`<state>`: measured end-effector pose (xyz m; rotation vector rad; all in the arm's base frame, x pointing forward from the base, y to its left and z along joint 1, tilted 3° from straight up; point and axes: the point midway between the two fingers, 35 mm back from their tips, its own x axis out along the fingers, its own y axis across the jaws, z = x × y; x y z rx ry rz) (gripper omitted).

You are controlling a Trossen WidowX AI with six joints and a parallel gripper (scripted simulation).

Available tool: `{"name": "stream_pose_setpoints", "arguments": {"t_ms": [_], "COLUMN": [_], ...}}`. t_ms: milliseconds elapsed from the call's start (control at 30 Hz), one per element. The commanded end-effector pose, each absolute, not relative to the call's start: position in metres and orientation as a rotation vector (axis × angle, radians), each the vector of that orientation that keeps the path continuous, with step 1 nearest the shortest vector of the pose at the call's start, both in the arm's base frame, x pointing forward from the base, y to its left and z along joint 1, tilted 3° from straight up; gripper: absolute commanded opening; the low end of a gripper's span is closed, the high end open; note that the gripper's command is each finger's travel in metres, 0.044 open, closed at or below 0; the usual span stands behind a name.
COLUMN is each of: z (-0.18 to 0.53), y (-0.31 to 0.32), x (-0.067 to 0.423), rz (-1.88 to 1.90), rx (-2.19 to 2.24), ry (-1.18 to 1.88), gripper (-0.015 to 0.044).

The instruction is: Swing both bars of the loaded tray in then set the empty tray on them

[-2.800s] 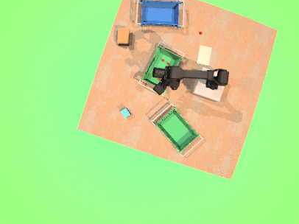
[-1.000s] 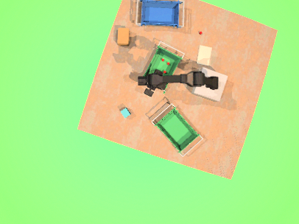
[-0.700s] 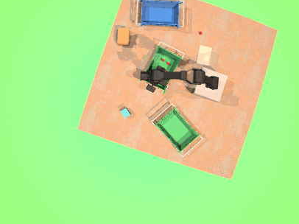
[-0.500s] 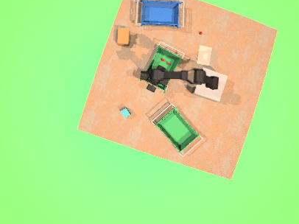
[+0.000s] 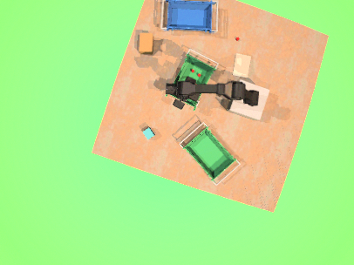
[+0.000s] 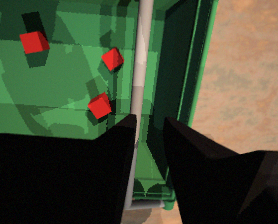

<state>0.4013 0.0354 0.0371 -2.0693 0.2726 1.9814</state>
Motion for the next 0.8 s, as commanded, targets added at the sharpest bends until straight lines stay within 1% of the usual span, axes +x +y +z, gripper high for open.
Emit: {"name": "stream_pose_setpoints", "arguments": {"t_ms": [0, 567, 667, 767], "z": [0.037, 0.04, 0.058, 0.092], "y": [0.035, 0.035, 0.035, 0.033], "x": [0.402, 0.402, 0.406, 0.409], "rz": [1.978, 1.978, 1.978, 1.978], "rx": [-2.072, -2.072, -2.072, -2.072], "ry": [0.272, 0.272, 0.272, 0.272], "gripper": [0.0083, 0.0083, 0.0083, 0.0083]}}
